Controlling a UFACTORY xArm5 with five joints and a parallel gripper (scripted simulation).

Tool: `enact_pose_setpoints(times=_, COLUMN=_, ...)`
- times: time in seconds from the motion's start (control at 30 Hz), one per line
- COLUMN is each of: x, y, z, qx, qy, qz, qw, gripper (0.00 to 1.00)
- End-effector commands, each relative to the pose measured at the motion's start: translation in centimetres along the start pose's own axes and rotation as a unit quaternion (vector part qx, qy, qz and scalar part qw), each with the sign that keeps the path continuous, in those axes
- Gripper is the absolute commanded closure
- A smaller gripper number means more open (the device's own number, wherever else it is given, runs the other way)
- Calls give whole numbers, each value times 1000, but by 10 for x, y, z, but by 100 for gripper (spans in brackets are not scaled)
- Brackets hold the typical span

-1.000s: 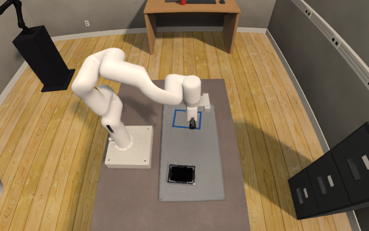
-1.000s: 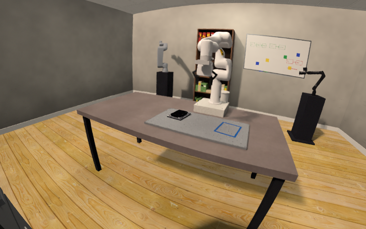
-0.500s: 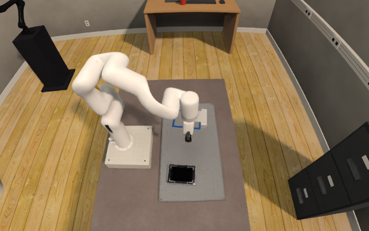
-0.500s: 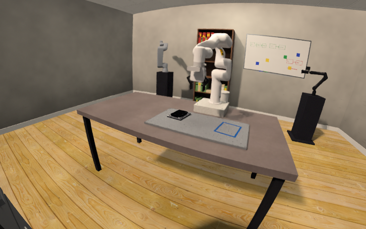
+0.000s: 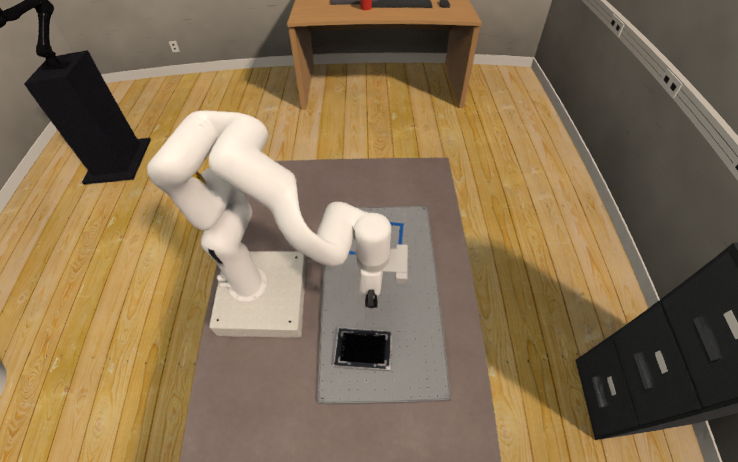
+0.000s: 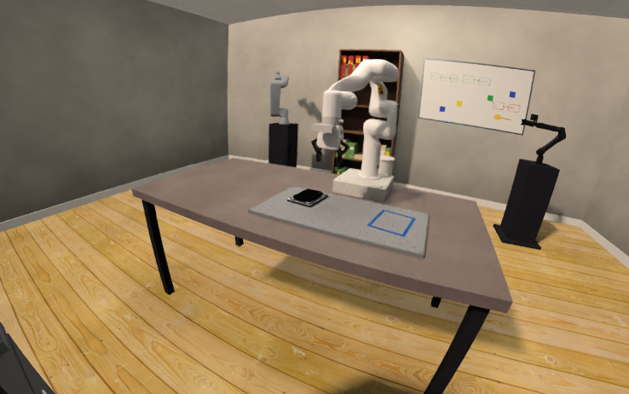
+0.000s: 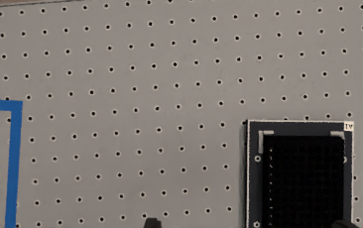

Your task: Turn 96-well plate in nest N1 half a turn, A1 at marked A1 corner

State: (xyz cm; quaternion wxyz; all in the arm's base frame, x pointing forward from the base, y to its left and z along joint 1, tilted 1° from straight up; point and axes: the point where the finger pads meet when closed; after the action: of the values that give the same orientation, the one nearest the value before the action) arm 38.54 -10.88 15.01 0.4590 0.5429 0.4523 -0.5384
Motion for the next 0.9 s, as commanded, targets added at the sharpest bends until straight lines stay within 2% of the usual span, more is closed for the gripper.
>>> enact_pose_setpoints(times=0.0, x=11, y=0, z=15, qx=0, qy=1, qz=3, qw=1000, gripper=0)
enact_pose_setpoints(times=0.07, x=11, y=0, z=15, qx=0, qy=1, qz=3, qw=1000, gripper=0)
enact_pose_setpoints(times=0.57, x=60, y=-10, z=71, qx=0, qy=1, qz=3, qw=1000, gripper=0)
enact_pose_setpoints(times=0.63, x=60, y=-10, z=71, qx=0, qy=1, qz=3, qw=1000, gripper=0)
enact_pose_setpoints(times=0.87, x=83, y=-14, z=98, qx=0, qy=1, qz=2, qw=1000, gripper=0)
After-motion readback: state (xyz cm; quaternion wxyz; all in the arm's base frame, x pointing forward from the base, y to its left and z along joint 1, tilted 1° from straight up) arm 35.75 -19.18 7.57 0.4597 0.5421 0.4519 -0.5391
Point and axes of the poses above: the point where the finger pads meet when closed, its own x axis out along the fingers, its own z axis across the jaws, y = z × x, and after that the axes turned 2 degrees about x, right-handed
